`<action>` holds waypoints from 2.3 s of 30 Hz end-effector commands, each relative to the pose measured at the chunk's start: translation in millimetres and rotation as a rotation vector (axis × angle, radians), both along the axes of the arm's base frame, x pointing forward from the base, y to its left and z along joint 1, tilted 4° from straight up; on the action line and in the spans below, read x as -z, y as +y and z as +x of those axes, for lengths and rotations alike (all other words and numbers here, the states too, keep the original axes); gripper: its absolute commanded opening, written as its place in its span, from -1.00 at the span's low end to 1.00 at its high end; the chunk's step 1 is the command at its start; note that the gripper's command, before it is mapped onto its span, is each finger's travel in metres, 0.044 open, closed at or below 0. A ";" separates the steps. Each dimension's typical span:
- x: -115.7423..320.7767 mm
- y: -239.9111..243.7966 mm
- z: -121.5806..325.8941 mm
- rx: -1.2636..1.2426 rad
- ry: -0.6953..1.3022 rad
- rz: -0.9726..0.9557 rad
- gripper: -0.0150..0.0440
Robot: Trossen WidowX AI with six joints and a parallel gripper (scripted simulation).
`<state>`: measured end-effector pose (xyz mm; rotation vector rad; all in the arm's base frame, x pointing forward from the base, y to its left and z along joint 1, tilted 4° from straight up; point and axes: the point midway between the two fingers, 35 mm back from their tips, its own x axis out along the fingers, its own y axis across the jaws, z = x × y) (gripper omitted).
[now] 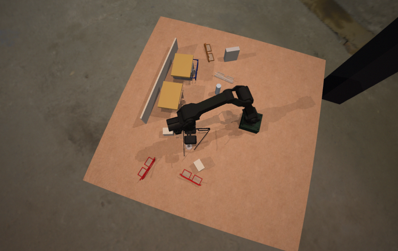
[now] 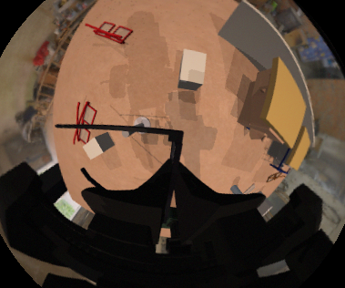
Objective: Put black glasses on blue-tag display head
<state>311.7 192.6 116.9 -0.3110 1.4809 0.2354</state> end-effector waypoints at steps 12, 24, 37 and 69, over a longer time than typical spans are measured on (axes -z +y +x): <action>-1.1 21.8 -5.1 -0.451 0.019 -0.037 -0.49; -0.2 45.5 -11.9 -0.925 0.036 -0.071 -0.49; 1.1 71.1 -21.4 -1.439 0.053 -0.108 -0.49; 6.5 127.1 -51.1 -2.604 0.085 -0.194 -0.49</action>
